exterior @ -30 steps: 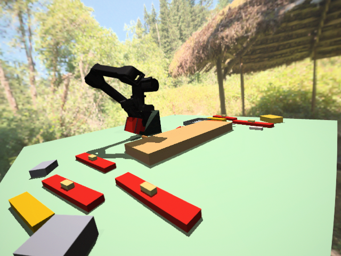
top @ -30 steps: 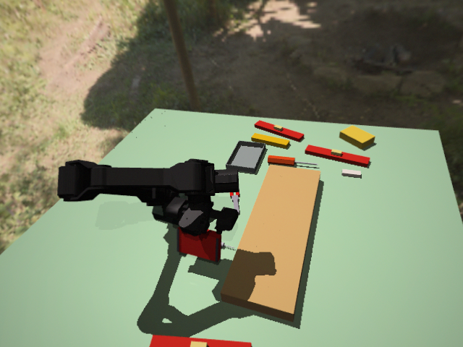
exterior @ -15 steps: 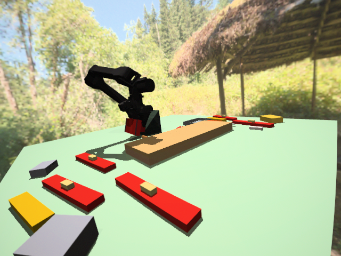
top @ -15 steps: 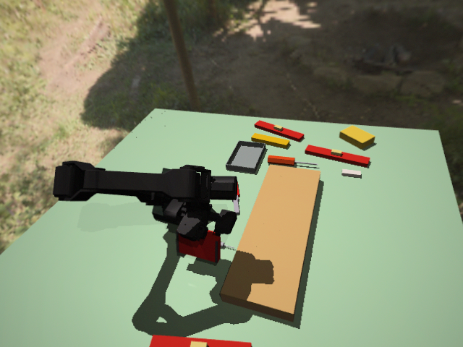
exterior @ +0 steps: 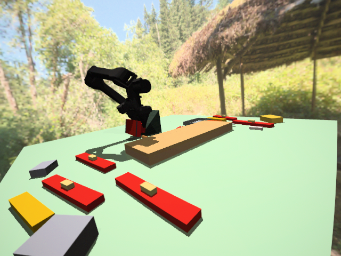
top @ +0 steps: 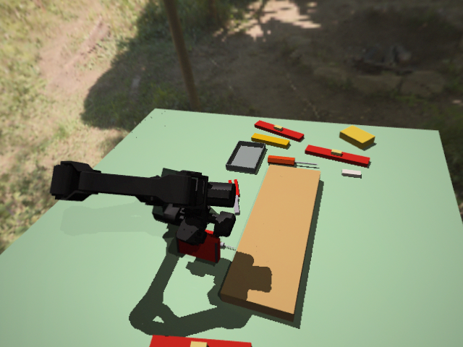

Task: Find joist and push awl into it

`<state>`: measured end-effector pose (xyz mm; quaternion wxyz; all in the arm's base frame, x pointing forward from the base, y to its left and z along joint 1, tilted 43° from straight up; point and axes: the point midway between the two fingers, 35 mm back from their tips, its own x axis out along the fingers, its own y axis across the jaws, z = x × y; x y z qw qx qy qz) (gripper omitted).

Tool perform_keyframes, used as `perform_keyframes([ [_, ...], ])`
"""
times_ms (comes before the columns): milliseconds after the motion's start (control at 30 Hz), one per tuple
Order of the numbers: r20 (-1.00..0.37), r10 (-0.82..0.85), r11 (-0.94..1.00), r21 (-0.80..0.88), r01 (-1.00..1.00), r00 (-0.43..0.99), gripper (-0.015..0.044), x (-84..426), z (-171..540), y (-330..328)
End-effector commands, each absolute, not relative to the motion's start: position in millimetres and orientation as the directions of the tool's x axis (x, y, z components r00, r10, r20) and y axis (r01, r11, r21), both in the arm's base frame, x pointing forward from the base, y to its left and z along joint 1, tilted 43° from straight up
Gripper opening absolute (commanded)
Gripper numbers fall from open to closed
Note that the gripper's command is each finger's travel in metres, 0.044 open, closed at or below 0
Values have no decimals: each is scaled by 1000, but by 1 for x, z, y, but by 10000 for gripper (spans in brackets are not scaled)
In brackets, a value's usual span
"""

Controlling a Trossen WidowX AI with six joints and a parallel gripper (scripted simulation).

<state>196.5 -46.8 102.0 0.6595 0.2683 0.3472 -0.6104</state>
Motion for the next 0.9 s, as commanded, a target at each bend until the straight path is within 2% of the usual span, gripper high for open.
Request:
perform_keyframes([
  [0, -808, -589, 117, -56, 992, 24, 0, 200, 105, -46],
  [867, -884, -467, 126, -49, 991, 15, 0, 201, 108, -49],
])
